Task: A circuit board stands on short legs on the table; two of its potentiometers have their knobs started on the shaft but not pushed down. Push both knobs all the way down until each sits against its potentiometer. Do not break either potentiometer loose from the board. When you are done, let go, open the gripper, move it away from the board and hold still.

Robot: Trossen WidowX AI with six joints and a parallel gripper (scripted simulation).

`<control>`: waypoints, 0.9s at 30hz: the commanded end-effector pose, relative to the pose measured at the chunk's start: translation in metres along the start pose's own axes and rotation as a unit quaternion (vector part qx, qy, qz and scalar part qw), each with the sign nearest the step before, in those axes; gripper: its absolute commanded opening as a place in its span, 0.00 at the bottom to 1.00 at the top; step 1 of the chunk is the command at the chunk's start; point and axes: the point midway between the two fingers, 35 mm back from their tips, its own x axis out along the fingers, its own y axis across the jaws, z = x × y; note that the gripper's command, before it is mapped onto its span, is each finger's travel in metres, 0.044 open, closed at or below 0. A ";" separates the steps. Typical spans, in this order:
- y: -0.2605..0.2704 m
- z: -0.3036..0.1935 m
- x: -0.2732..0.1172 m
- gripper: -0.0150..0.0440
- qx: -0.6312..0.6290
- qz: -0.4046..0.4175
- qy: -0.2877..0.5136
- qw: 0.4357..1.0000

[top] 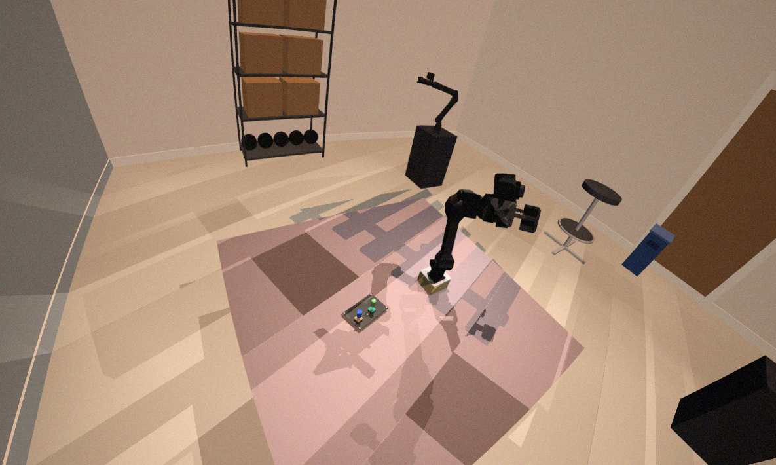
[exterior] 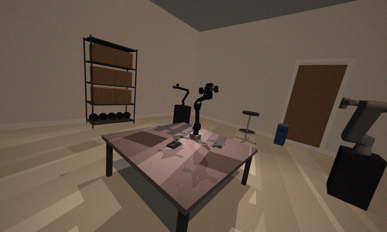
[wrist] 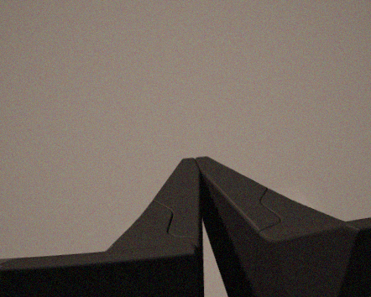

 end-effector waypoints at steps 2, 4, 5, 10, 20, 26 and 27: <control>-0.010 -0.040 0.015 0.25 -0.047 -0.004 0.046 0.998; -0.016 -0.054 0.020 0.25 -0.065 -0.007 0.064 0.996; -0.019 -0.061 0.022 0.25 -0.073 -0.008 0.073 0.995; -0.037 -0.098 0.031 0.25 -0.120 -0.016 0.124 0.985; -0.092 -0.172 0.038 0.25 -0.202 -0.040 0.241 0.948; -0.131 -0.215 0.033 0.25 -0.235 -0.055 0.318 0.917; -0.138 -0.222 0.031 0.25 -0.238 -0.057 0.332 0.911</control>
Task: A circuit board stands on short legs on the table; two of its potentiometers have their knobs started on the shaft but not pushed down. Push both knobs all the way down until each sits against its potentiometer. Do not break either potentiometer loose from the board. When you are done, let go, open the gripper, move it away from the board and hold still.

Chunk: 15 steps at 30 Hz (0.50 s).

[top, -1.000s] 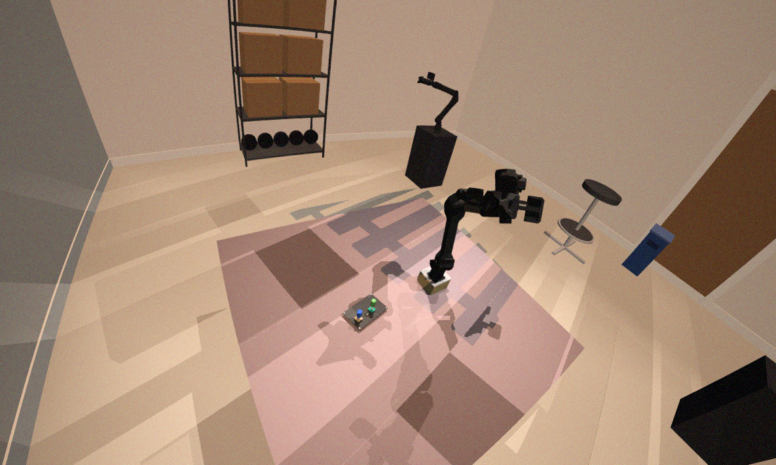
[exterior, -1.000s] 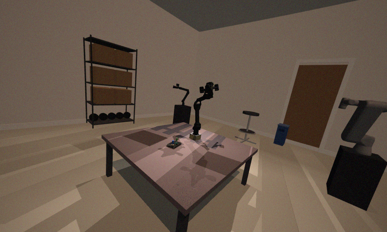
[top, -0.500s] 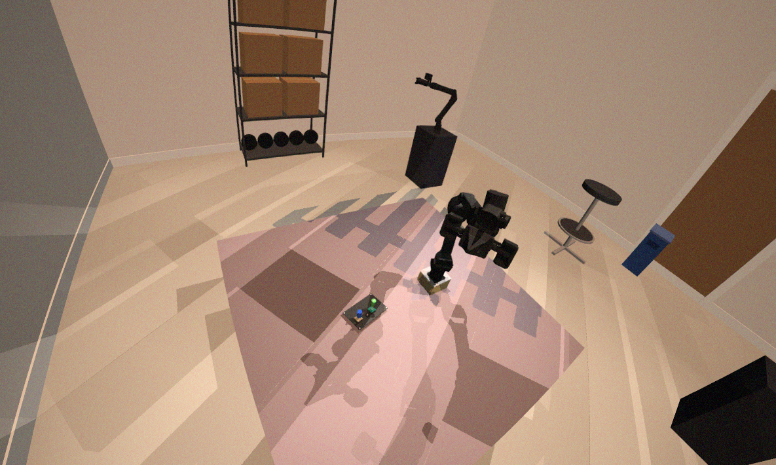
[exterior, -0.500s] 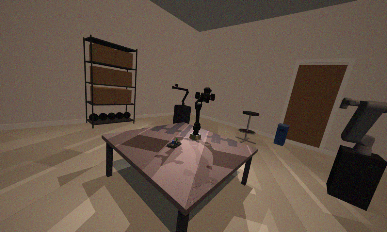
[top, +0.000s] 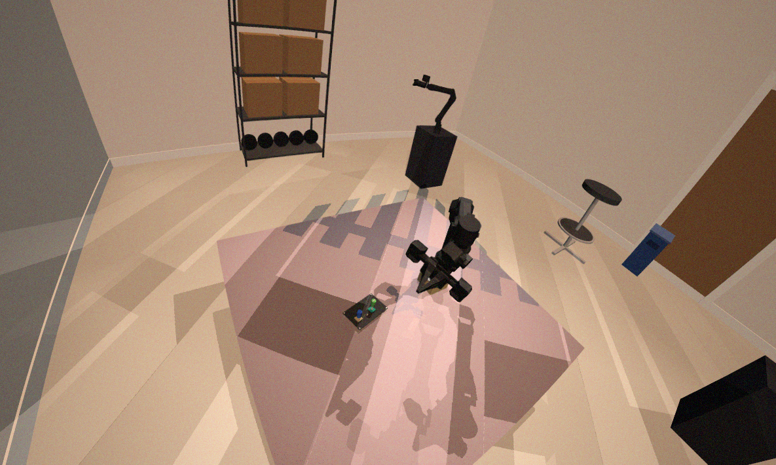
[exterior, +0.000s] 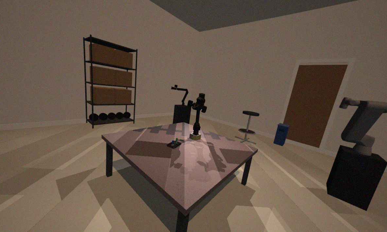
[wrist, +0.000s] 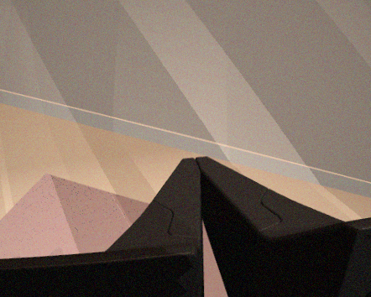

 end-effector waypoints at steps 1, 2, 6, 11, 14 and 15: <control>-0.010 -0.039 0.018 0.25 -0.026 -0.002 0.064 0.998; -0.014 -0.048 0.021 0.25 -0.030 -0.002 0.079 0.996; -0.028 -0.085 0.031 0.25 -0.044 -0.003 0.140 0.989; -0.047 -0.130 0.037 0.25 -0.052 -0.003 0.218 0.975; -0.059 -0.157 0.038 0.25 -0.053 -0.002 0.264 0.963; -0.063 -0.166 0.037 0.25 -0.052 -0.002 0.280 0.959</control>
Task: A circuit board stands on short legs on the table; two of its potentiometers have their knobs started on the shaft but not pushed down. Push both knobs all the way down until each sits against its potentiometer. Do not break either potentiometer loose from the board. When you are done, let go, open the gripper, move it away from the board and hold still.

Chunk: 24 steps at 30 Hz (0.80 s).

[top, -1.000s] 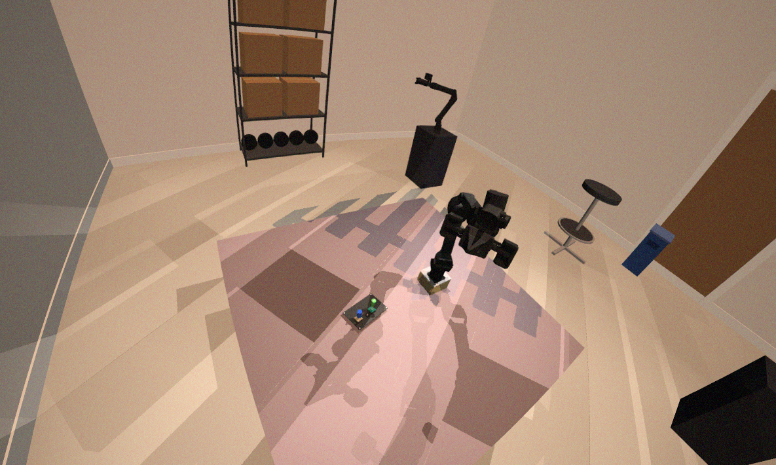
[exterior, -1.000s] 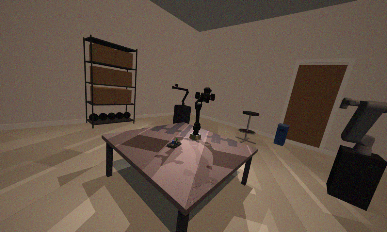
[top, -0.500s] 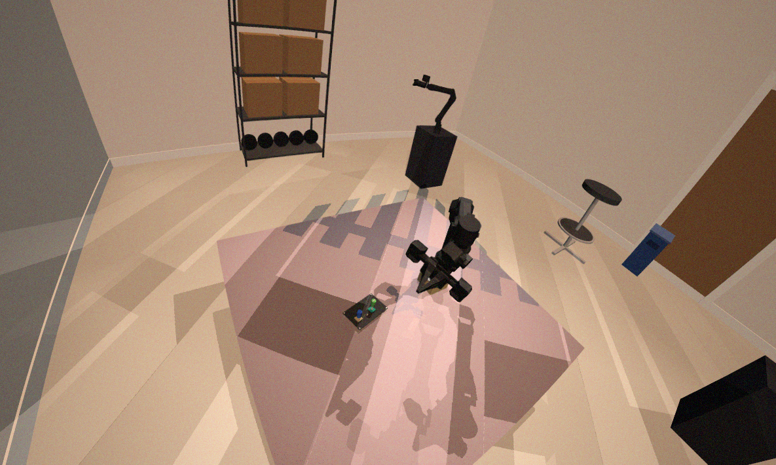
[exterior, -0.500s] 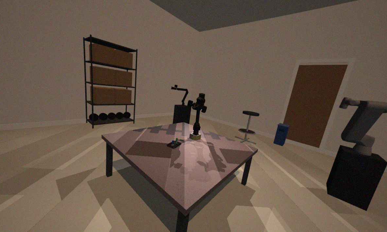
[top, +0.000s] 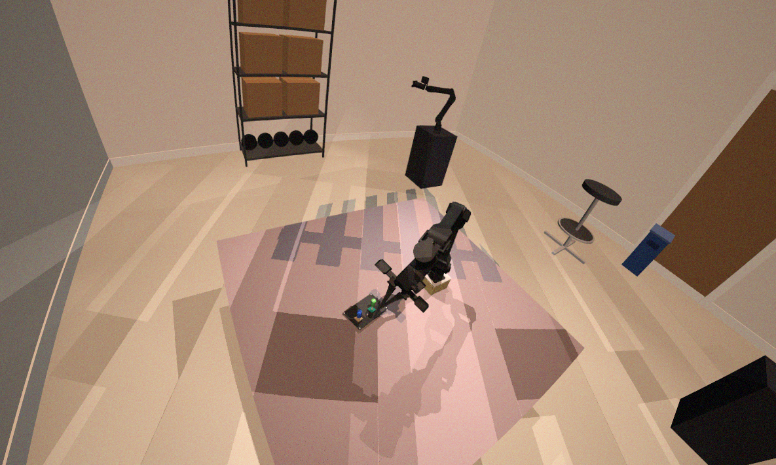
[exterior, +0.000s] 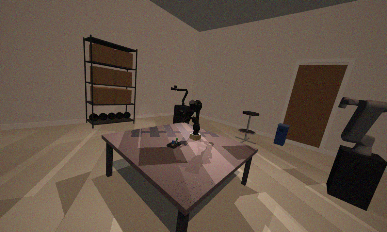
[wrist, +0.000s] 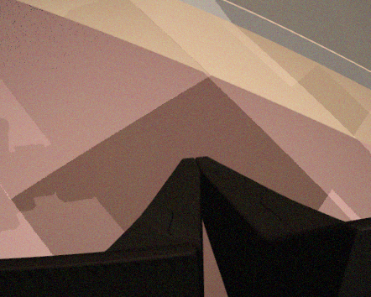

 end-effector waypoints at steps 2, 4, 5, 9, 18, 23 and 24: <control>-0.014 -0.046 0.021 0.25 -0.003 0.009 0.085 0.996; -0.020 -0.063 0.027 0.25 -0.001 0.012 0.117 0.993; -0.023 -0.072 0.029 0.25 0.001 0.015 0.133 0.991; -0.034 -0.106 0.035 0.25 0.012 0.024 0.196 0.980; -0.056 -0.182 0.033 0.25 0.053 0.055 0.331 0.941; -0.064 -0.219 0.023 0.25 0.086 0.076 0.399 0.910; -0.065 -0.226 0.021 0.25 0.094 0.080 0.413 0.903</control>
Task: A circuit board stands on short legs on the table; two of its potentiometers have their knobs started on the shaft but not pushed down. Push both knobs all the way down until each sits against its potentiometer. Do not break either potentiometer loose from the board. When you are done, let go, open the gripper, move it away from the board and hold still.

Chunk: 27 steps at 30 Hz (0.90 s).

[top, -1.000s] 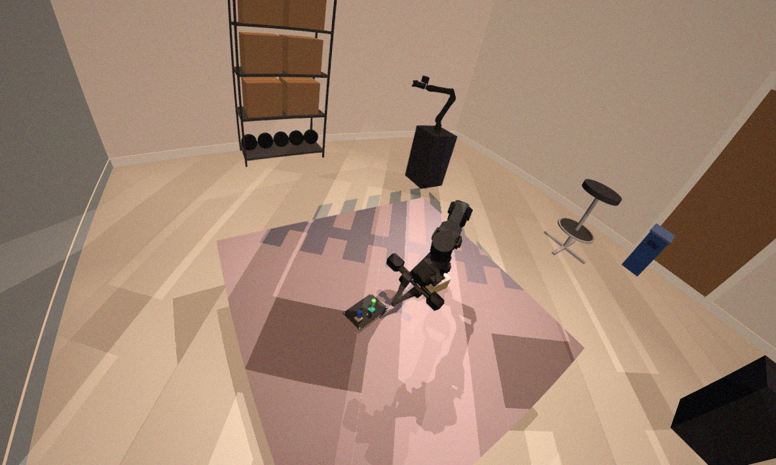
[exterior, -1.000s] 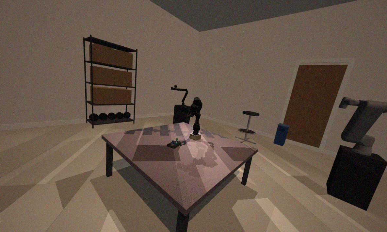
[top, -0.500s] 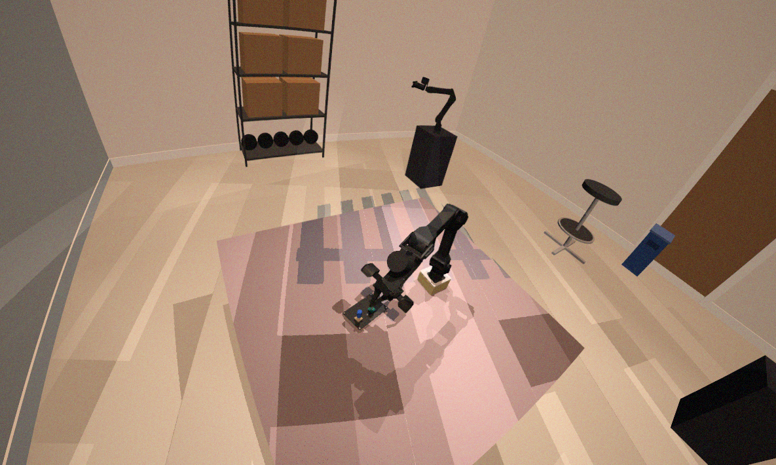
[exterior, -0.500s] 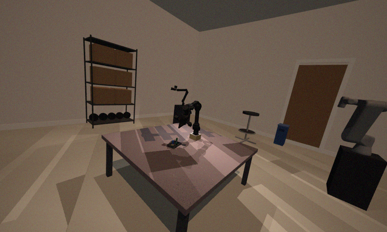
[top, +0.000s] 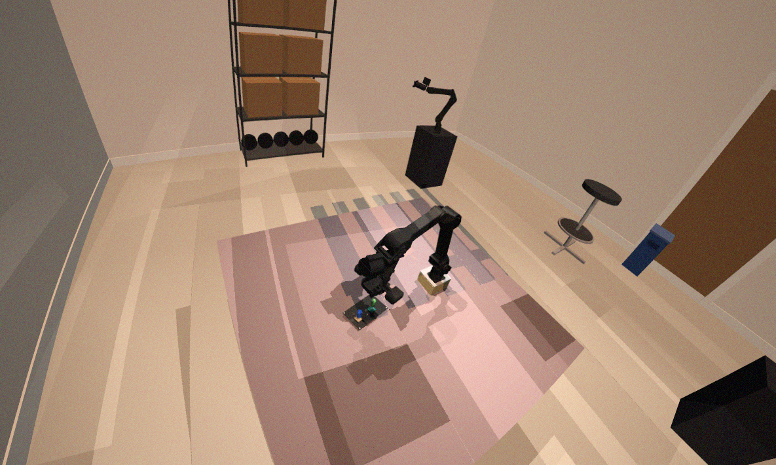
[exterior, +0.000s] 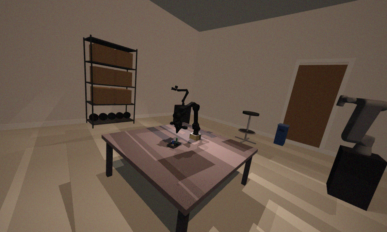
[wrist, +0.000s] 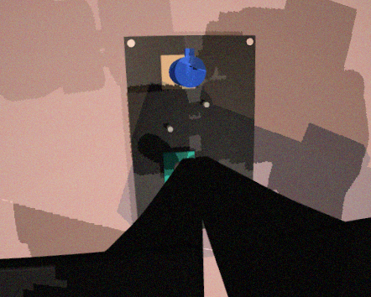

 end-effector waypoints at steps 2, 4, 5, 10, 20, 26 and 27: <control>-0.011 -0.034 0.017 0.25 0.029 0.033 0.076 0.996; -0.012 -0.039 0.018 0.25 0.034 0.038 0.086 0.995; -0.012 -0.039 0.018 0.25 0.034 0.038 0.086 0.995; -0.012 -0.039 0.020 0.25 0.034 0.038 0.086 0.995; -0.010 -0.042 0.038 0.25 0.034 0.038 0.086 0.995; -0.010 -0.043 0.044 0.25 0.034 0.038 0.086 0.995; -0.010 -0.043 0.046 0.25 0.034 0.038 0.086 0.995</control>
